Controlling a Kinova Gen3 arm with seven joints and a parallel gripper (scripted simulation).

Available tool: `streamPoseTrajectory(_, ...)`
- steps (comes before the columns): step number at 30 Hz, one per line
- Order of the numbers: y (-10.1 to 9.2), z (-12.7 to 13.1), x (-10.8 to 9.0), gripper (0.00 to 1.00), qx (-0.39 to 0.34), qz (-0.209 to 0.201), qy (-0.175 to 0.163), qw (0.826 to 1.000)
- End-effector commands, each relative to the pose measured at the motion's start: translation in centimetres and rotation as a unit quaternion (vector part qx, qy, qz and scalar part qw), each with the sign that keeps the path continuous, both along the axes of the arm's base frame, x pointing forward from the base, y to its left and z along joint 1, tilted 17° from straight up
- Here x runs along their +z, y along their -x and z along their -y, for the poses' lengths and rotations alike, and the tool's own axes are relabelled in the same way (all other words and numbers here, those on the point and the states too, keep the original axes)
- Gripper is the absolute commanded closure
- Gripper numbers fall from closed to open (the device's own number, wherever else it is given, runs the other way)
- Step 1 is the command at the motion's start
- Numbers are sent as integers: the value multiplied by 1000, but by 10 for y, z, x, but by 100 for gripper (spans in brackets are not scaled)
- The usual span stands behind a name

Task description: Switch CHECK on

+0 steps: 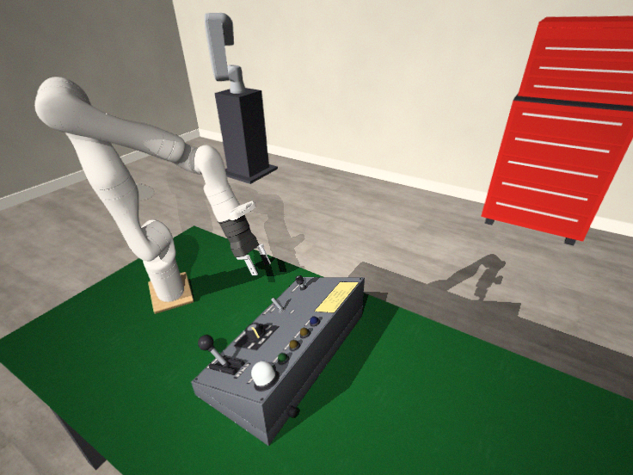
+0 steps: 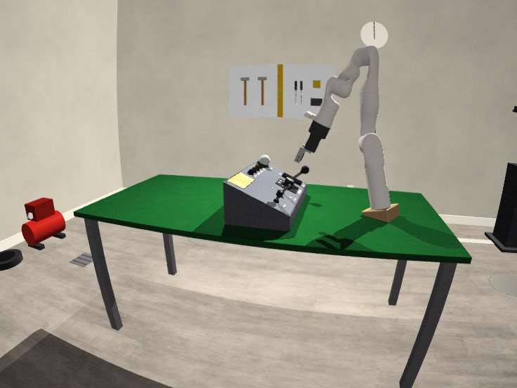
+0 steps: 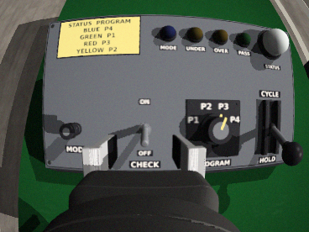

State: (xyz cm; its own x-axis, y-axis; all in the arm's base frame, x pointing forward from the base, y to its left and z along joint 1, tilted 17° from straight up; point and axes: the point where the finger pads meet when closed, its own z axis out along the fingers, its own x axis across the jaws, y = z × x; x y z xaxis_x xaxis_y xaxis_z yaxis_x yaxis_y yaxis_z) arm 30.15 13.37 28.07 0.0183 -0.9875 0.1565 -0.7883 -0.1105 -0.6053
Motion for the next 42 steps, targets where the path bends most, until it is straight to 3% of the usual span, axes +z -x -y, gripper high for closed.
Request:
streamPoseTrajectory(1,0,0,0,0,0,1,0,1000)
streamPoseTrajectory(20,0,0,0,0,0,0,0,1000)
streamPoseTrajectory(26,38,4,-29,0,0,0,0,1000)
streamPoseTrajectory(28,41,5,-31,0,0,0,0,1000)
streamPoseTrajectory(29,41,5,-31,100,0,0,0,1000)
streamPoseTrajectory(42,41,5,-31,100,0,0,0,1000)
